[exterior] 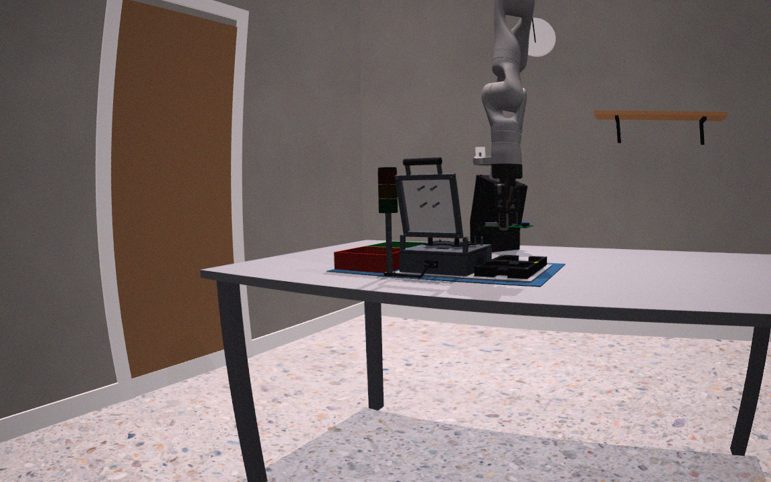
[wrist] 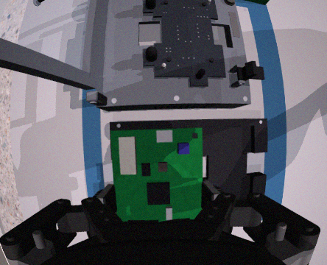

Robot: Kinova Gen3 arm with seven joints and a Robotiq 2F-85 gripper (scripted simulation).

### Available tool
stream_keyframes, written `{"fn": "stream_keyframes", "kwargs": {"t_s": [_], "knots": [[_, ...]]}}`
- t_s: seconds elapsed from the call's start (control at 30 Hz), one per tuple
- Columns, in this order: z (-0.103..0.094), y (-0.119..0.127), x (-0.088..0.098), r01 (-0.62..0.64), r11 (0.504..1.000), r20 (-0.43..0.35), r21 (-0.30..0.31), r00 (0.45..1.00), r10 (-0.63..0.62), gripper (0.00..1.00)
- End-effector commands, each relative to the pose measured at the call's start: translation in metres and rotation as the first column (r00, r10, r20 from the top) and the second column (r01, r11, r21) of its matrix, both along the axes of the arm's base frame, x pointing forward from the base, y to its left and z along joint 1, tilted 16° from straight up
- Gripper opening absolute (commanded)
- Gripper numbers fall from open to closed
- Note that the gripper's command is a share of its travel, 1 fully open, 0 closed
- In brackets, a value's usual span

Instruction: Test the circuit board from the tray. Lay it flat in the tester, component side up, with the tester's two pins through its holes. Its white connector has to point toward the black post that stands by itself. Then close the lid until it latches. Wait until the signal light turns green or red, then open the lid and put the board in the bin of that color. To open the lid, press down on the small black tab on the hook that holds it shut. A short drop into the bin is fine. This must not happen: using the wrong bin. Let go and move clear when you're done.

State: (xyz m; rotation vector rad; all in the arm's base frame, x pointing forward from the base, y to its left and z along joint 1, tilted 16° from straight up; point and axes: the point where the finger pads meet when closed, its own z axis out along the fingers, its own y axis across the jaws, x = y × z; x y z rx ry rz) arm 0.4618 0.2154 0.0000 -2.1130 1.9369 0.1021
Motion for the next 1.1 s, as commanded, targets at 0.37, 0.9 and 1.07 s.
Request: {"fn": "stream_keyframes", "kwargs": {"t_s": [0.37, 0.9, 1.07], "knots": [[0.0009, 0.0, 0.0006, 0.005, 1.0, 0.0, 0.001, 1.0, -0.005, 0.77], [0.0009, 0.0, 0.0006, 0.071, 0.997, -0.017, 0.01, 0.997, -0.07, 0.77], [0.0009, 0.0, 0.0006, 0.12, 0.993, -0.03, 0.015, 0.992, -0.12, 0.77]]}}
